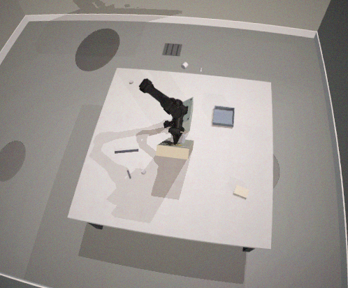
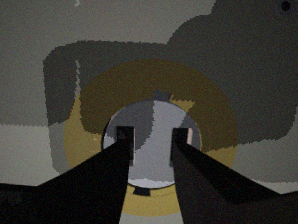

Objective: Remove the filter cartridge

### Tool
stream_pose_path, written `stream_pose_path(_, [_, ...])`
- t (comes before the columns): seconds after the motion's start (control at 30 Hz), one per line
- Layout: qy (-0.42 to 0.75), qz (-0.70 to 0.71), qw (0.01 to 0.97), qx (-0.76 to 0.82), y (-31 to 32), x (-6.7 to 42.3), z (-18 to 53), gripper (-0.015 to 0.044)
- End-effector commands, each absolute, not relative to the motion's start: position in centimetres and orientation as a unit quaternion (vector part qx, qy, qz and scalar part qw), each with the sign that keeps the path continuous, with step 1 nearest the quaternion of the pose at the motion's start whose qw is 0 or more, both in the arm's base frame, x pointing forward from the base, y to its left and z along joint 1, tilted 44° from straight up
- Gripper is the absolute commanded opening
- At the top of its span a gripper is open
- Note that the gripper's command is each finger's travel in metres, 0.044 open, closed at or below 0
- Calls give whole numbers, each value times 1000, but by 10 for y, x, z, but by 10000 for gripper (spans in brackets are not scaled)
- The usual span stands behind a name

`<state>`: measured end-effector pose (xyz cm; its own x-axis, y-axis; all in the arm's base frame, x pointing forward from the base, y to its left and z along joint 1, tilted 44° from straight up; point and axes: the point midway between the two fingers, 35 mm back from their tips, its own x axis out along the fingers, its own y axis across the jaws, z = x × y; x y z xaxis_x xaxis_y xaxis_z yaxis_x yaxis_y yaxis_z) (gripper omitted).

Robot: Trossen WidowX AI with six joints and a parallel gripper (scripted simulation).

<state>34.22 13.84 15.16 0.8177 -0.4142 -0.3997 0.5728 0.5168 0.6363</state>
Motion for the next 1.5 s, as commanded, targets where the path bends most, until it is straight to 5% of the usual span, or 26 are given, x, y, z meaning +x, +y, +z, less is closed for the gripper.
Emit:
stream_pose_path(0.0, [102, -284, 866, 399, 139, 343, 150, 96])
stream_pose_path(1.47, [101, -284, 866, 399, 132, 356, 144, 96])
